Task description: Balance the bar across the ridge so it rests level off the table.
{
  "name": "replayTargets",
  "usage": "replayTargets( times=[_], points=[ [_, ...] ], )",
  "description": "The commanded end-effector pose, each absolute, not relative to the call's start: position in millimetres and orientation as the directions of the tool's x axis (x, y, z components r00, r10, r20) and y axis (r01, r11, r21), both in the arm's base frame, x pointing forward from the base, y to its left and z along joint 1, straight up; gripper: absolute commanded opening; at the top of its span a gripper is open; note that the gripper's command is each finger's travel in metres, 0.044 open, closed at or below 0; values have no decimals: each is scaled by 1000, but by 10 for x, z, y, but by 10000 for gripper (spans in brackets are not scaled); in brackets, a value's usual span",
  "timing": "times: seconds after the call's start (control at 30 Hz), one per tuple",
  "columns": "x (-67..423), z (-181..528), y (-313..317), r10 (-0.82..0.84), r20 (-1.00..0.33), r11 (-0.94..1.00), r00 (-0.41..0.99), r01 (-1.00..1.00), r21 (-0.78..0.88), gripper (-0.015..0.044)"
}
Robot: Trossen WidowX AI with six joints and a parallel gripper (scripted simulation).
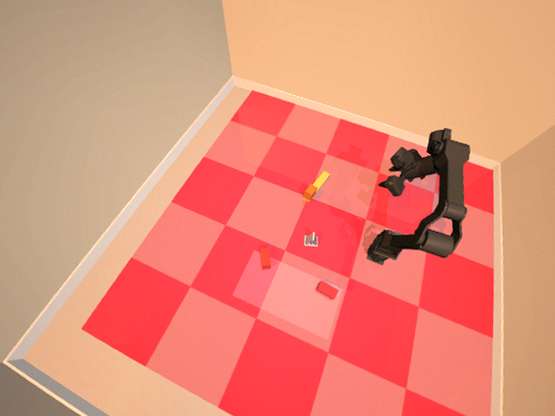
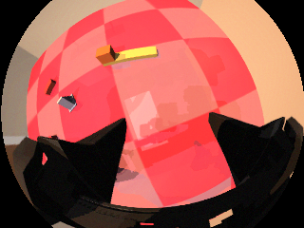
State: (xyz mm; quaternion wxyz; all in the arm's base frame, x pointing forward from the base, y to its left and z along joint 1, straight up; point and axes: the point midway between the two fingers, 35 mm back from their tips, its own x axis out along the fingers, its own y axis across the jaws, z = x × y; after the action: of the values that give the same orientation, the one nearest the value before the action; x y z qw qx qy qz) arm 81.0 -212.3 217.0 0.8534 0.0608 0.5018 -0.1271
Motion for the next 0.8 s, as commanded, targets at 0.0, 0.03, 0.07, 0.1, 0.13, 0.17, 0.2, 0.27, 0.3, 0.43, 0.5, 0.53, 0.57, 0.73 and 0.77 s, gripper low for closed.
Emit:
replayTargets(
  times=[0.0, 0.03, 0.07, 0.1, 0.13, 0.17, 0.2, 0.27, 0.3, 0.43, 0.5, 0.53, 0.57, 0.73, 0.77],
  points=[
    [814, 2170, -2125, -155, -872, 960, 464, 280, -22, 374],
    [824, 2169, -2130, -152, -874, 958, 462, 287, -15, 348],
    [843, 2168, -2139, -146, -876, 955, 460, 298, -3, 321],
    [865, 2166, -2150, -140, -878, 950, 457, 311, 10, 315],
    [888, 2165, -2160, -134, -881, 946, 454, 324, 24, 315],
    [911, 2163, -2170, -128, -883, 941, 451, 338, 37, 315],
    [935, 2161, -2180, -122, -886, 935, 448, 351, 49, 315],
    [984, 2156, -2199, -110, -890, 923, 442, 377, 74, 315],
    [1009, 2154, -2208, -104, -893, 916, 439, 391, 85, 315],
    [1109, 2141, -2234, -80, -904, 888, 420, 442, 127, 315],
    [1162, 2134, -2246, -69, -909, 872, 410, 468, 145, 315],
    [1188, 2130, -2251, -64, -912, 864, 405, 480, 153, 315],
    [1215, 2126, -2256, -59, -914, 855, 400, 493, 161, 315],
    [1354, 2105, -2276, -35, -927, 808, 374, 557, 194, 315],
    [1383, 2101, -2279, -31, -929, 798, 368, 569, 199, 315]
  ],
)
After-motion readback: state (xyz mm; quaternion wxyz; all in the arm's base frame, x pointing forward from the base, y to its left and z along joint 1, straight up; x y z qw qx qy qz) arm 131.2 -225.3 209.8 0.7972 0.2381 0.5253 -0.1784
